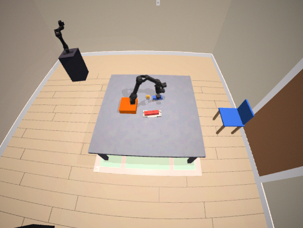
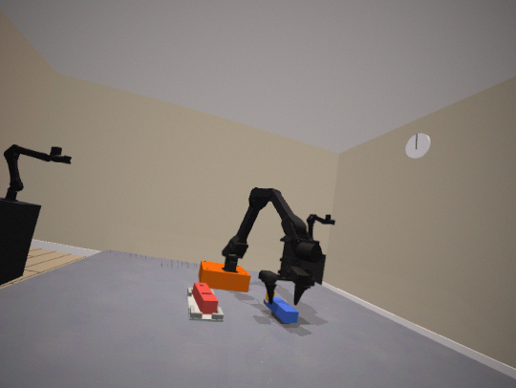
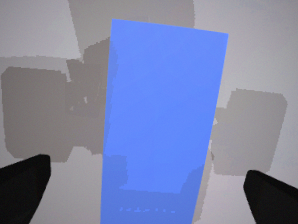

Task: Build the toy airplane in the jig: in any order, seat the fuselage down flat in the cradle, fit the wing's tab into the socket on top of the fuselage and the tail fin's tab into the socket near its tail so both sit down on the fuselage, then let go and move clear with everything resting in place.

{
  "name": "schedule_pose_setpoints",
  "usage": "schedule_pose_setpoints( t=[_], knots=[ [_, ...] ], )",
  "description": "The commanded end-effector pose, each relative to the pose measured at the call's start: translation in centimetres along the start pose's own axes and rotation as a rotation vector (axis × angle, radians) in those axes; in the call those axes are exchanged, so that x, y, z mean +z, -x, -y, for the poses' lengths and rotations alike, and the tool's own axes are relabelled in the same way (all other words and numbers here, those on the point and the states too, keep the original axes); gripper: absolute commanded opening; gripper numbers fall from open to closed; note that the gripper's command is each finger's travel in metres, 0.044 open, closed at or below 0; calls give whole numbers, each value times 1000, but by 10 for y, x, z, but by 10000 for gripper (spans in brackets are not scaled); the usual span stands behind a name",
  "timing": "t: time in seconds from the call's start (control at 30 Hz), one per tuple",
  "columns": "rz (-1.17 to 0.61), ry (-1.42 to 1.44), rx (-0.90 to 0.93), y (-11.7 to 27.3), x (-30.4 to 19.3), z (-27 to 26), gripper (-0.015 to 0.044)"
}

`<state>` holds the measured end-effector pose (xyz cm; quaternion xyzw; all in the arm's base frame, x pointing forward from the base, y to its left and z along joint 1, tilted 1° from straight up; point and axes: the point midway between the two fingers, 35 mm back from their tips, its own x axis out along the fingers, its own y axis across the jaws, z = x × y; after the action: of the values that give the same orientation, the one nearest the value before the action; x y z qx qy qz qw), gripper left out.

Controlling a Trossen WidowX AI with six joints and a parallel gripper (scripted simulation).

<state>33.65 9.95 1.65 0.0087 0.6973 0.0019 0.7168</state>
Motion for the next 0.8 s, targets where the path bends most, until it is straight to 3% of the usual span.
schedule_pose_setpoints(
  t=[0.0, 0.4, 0.7, 0.77],
  knots=[
    [-10, -4, -2, -8, -2, 0, 440],
    [-10, -4, -2, -25, -3, 1, 440],
    [-10, -4, -2, -25, -3, 1, 204],
    [-10, -4, -2, -25, -3, 1, 190]
  ],
)
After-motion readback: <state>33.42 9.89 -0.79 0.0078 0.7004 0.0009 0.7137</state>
